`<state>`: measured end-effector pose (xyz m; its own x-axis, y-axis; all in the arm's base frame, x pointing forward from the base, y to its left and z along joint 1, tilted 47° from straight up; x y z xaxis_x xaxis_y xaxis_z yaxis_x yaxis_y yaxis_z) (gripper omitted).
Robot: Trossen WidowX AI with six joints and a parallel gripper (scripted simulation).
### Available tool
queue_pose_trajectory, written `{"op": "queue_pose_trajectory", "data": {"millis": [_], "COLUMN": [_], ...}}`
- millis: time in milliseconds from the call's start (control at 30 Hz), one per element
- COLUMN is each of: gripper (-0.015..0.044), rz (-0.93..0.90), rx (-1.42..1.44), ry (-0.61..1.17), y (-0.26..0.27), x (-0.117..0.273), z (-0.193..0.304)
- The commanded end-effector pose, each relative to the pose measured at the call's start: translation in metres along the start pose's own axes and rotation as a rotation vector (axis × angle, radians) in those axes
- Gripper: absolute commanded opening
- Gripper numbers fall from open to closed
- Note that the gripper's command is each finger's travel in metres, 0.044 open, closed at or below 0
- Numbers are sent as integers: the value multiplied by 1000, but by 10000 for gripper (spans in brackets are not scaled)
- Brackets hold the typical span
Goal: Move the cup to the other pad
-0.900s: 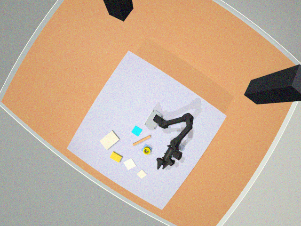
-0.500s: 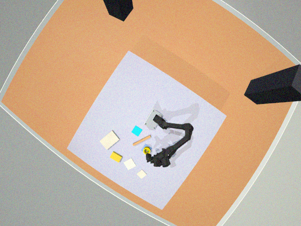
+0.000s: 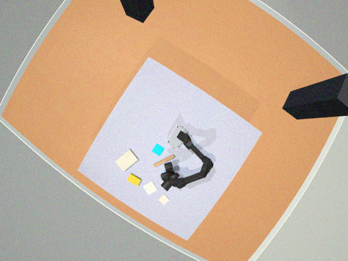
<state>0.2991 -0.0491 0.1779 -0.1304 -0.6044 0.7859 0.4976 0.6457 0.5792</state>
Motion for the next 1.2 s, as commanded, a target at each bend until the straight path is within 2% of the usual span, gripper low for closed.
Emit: {"op": "queue_pose_trajectory", "data": {"millis": [0,433,1167], "gripper": [167,167,167], "rz": [-55,-55,-55], "rx": [-299,-299,-299], "ry": [195,194,193], "y": [-13,-12,-9], "x": [-5,-8,-43], "z": [-12,-14,-9]}}
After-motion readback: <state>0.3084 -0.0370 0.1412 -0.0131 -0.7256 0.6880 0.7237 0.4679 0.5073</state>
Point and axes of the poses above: the point midway between the two fingers, 35 mm back from their tips, its own x axis back along the fingers, its own y axis across the jaws, z = x × y, the point moved 10 cm from there along x, back along the fingers, and after that the axes turned 15 degrees about x, right-handed, at the moved point
